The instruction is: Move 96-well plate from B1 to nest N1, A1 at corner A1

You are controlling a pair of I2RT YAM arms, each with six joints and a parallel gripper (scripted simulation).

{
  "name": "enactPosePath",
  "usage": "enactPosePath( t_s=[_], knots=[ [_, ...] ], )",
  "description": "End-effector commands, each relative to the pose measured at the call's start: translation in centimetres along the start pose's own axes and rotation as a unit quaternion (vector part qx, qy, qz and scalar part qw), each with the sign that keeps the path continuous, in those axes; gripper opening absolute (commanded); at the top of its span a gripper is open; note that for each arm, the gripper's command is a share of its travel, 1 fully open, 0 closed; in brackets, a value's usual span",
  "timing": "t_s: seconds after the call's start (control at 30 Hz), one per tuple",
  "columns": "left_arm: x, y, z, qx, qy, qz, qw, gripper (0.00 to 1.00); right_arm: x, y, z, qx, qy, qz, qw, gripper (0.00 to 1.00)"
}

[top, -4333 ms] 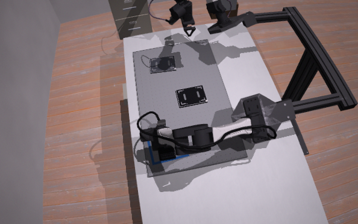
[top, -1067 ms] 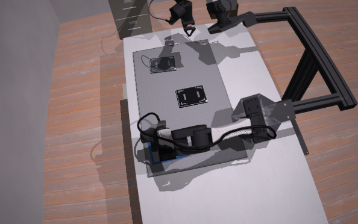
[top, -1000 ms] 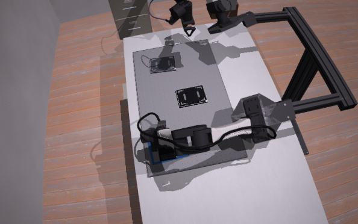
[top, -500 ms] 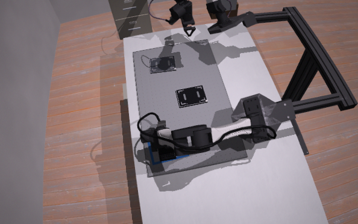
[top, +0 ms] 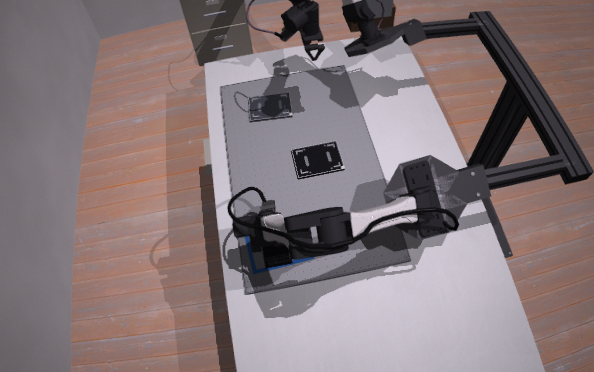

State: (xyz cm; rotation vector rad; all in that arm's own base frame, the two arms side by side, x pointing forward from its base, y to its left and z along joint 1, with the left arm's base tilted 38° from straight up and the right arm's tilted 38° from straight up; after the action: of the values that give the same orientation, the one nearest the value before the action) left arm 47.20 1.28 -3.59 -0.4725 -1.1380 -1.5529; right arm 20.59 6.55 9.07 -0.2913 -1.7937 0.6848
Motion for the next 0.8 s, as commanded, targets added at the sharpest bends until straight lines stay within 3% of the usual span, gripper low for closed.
enactPosePath(
  t_s=[0.0, 0.77],
  knots=[
    [0.39, 1.29, 0.68, 0.012, -0.007, -0.009, 1.0, 1.0, 0.17, -0.02, -0.02, -0.004, 0.0, -0.001, 1.0, 1.0],
    [0.54, 1.4, 0.88, 0.012, -0.007, -0.008, 1.0, 1.0, 0.17, -0.02, -0.02, -0.004, 0.0, -0.001, 1.0, 1.0]
  ],
)
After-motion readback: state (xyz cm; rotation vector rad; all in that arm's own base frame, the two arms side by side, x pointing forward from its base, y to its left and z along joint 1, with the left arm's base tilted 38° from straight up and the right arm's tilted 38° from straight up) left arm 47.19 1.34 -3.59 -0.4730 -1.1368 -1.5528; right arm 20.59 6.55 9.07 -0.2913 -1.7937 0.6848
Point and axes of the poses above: on each arm, the point where the finger pads meet when closed, its own x axis back along the fingers, its own y axis across the jaws, z = x × y, the point moved 4 cm from there along x, back along the fingers, and after that the axes turned 11 degrees about x, right-handed, at the moved point
